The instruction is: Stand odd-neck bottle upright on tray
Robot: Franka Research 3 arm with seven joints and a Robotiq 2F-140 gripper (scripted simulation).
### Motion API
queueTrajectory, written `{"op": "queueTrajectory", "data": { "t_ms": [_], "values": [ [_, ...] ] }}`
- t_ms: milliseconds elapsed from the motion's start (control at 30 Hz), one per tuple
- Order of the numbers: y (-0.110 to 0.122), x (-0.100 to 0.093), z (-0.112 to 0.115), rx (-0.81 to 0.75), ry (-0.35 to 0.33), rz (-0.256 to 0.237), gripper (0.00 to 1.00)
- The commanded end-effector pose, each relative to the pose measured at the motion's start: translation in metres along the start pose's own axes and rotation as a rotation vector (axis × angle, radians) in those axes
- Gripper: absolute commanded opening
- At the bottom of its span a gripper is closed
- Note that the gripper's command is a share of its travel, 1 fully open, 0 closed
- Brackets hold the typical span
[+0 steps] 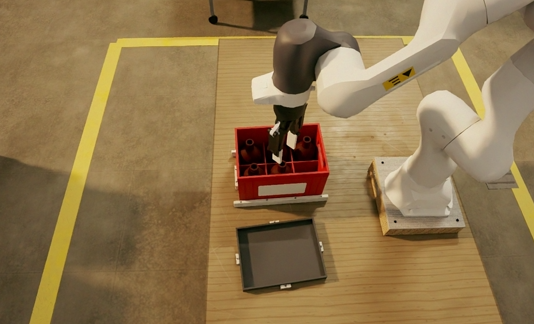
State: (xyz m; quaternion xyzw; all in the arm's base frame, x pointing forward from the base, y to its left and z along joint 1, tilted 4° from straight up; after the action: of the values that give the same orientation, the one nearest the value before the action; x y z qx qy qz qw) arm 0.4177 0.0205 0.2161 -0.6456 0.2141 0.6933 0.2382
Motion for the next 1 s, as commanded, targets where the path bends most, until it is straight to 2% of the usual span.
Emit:
{"op": "queueTrajectory", "data": {
  "t_ms": [0, 967],
  "values": [
    [-0.001, 0.005, -0.001, 0.002, 0.001, -0.003, 0.44],
    [-0.001, 0.034, -0.001, 0.002, 0.001, -0.003, 0.44]
  ]
}}
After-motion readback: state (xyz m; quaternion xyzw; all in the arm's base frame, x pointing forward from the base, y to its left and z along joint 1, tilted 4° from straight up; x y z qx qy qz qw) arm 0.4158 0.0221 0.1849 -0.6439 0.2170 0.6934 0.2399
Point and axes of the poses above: the point where the finger pads meet when closed, its own x axis out along the fingers, its own y axis across the jaws, z = x × y, the point moved 5 cm from there along -x, back along the fingers, and after that the axes turned 7 degrees about x, right-handed, at the moved point
